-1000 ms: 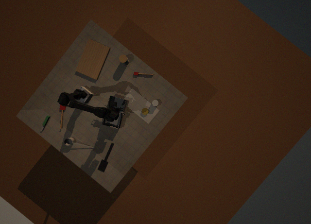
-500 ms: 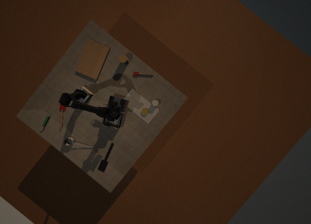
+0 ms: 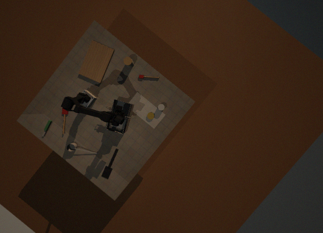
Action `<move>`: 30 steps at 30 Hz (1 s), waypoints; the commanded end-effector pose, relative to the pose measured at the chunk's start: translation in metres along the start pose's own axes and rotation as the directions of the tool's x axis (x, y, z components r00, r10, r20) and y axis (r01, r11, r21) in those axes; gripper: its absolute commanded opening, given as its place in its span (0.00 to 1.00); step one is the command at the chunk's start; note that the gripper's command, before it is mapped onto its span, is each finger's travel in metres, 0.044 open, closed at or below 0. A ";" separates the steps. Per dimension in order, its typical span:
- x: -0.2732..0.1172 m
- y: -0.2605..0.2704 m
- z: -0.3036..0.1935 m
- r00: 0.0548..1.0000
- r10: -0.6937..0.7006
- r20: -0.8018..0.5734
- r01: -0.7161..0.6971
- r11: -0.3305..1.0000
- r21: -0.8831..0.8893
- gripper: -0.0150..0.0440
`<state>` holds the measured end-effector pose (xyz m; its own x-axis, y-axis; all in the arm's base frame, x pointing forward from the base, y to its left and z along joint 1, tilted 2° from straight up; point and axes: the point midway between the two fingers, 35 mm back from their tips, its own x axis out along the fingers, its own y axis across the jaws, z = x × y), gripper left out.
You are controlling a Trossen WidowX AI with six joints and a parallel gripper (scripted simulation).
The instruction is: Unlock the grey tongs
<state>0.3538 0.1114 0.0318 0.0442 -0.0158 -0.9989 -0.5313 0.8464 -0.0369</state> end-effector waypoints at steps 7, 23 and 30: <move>-0.001 0.000 0.000 1.000 0.000 0.001 0.000 1.000 0.000 0.35; -0.045 -0.001 0.003 1.000 0.002 -0.003 -0.002 1.000 -0.004 0.00; -0.076 0.000 0.001 1.000 0.003 -0.006 -0.003 1.000 -0.006 0.00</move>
<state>0.3522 0.1132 0.1019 0.0407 -0.0151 -0.9991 -0.5343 0.8446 -0.0345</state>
